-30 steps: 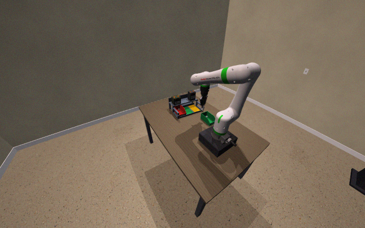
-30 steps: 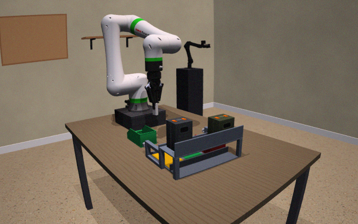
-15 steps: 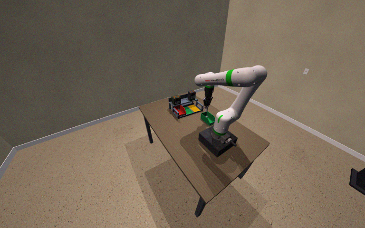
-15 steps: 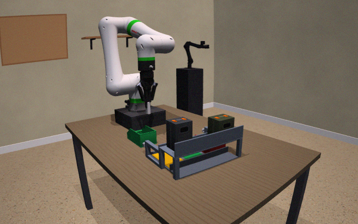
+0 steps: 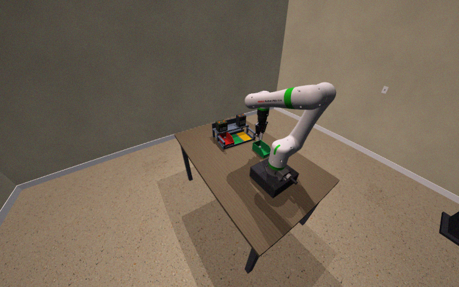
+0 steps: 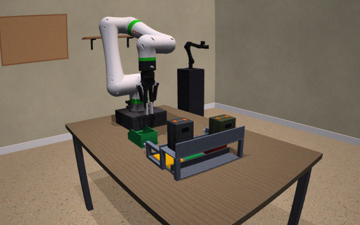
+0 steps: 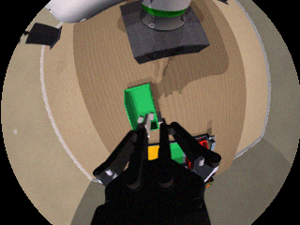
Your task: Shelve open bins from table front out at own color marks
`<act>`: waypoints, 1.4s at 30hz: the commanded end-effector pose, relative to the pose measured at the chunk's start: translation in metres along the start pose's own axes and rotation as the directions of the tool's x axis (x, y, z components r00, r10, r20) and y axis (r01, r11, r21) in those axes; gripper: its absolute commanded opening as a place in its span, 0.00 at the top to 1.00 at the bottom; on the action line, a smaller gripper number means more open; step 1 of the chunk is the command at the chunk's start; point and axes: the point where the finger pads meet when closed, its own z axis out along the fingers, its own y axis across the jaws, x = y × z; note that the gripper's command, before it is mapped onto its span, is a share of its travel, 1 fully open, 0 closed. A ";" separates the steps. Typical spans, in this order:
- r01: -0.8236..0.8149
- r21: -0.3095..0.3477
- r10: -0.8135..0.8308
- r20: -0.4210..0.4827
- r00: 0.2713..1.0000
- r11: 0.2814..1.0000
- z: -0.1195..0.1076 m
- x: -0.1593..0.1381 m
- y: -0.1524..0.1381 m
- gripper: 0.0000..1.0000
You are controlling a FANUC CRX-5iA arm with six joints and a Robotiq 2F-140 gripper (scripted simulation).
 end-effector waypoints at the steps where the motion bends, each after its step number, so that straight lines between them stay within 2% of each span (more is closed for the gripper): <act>1: 0.000 0.000 0.000 0.000 1.000 1.000 0.000 0.000 0.000 0.85; 29: 0.000 0.000 0.000 0.000 1.000 1.000 0.000 0.000 0.000 0.85; 42: 0.000 0.000 0.000 0.000 1.000 1.000 0.009 0.000 0.000 0.85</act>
